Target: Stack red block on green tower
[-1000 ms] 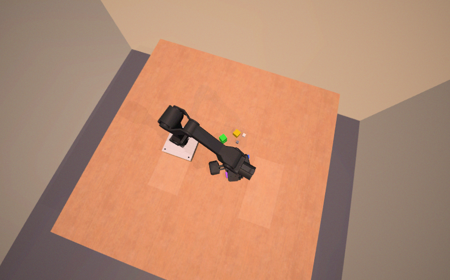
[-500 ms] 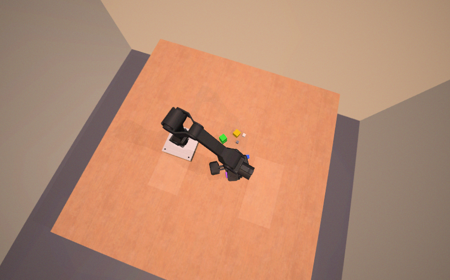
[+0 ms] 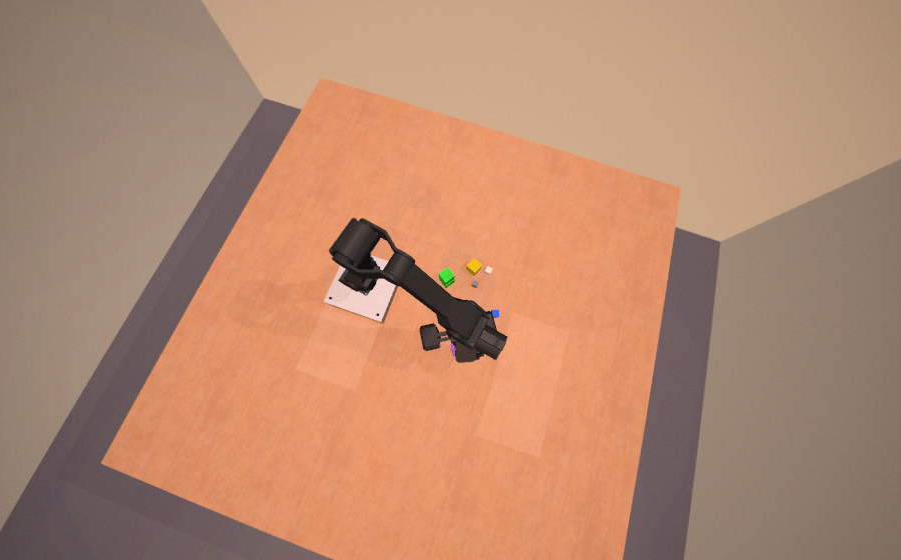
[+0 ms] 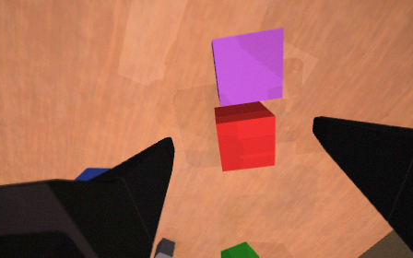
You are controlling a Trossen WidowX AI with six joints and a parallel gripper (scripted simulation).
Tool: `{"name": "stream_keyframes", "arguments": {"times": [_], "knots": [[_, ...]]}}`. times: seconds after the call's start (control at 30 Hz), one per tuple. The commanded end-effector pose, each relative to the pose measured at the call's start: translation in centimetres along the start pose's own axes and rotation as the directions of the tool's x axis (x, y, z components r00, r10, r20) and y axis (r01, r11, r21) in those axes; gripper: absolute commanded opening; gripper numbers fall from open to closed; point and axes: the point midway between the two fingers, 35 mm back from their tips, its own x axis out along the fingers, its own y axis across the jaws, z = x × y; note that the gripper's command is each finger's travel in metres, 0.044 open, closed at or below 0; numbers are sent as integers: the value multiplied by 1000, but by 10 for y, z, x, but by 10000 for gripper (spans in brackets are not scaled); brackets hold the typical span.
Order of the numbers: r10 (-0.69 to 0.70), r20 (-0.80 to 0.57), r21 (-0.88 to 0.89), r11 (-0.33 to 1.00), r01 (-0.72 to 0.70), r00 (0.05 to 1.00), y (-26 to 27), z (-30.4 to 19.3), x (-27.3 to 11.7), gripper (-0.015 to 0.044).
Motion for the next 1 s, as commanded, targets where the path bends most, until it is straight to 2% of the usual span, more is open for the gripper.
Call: {"name": "stream_keyframes", "arguments": {"times": [0.0, 0.67, 0.97], "knots": [[-2, -7, 4, 1000, 2, 1000, -1, -2, 9, 440], [-2, -7, 4, 1000, 2, 1000, -1, -2, 13, 440], [-2, -7, 4, 1000, 2, 1000, -1, -2, 13, 204]]}}
